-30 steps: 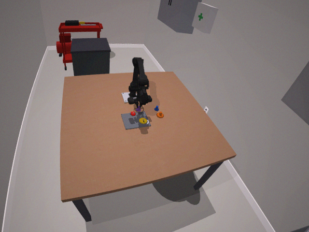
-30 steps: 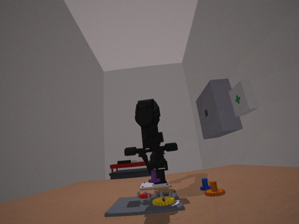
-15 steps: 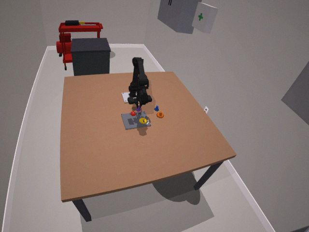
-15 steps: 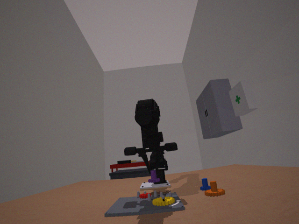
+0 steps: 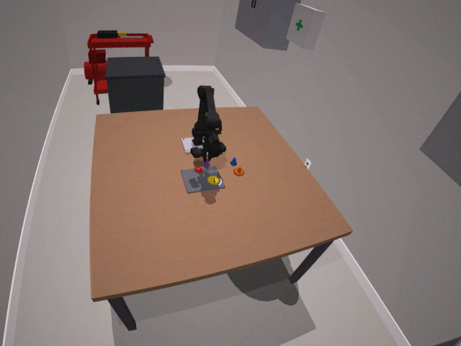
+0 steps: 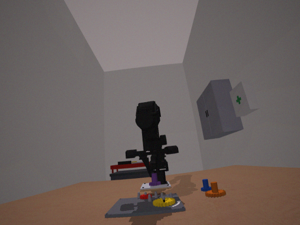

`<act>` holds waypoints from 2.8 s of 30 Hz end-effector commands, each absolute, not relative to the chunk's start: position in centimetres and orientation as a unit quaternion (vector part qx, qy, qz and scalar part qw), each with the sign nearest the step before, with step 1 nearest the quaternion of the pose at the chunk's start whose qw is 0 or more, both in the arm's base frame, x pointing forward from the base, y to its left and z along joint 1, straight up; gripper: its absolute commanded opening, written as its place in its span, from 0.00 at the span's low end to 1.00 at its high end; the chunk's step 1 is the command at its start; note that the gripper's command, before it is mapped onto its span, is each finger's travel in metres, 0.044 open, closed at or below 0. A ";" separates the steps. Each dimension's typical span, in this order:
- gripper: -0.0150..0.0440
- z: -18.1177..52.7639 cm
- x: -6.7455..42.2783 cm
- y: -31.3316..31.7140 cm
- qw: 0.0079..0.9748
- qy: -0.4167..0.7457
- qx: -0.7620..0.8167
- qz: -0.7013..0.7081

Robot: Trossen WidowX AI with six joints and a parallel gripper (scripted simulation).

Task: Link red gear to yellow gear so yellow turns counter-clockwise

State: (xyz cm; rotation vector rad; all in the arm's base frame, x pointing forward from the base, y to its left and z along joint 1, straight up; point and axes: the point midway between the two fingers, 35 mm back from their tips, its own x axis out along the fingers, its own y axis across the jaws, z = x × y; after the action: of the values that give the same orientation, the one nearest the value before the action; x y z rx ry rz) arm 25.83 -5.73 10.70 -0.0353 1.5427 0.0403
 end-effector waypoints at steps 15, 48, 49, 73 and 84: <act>0.25 8.2 25.9 -5.8 0.716 0.698 0.004 -0.002; 0.25 6.7 25.8 -5.8 0.715 0.697 -0.033 0.034; 0.25 6.7 25.8 -5.8 0.715 0.697 -0.042 0.042; 0.49 10.9 25.8 -5.8 0.716 0.698 0.028 -0.026; 0.85 10.9 27.0 2.2 0.721 0.693 0.018 -0.014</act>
State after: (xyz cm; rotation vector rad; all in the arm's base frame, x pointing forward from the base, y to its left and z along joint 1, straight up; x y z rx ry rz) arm 26.79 -1.00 10.75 0.0516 1.5380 -0.0423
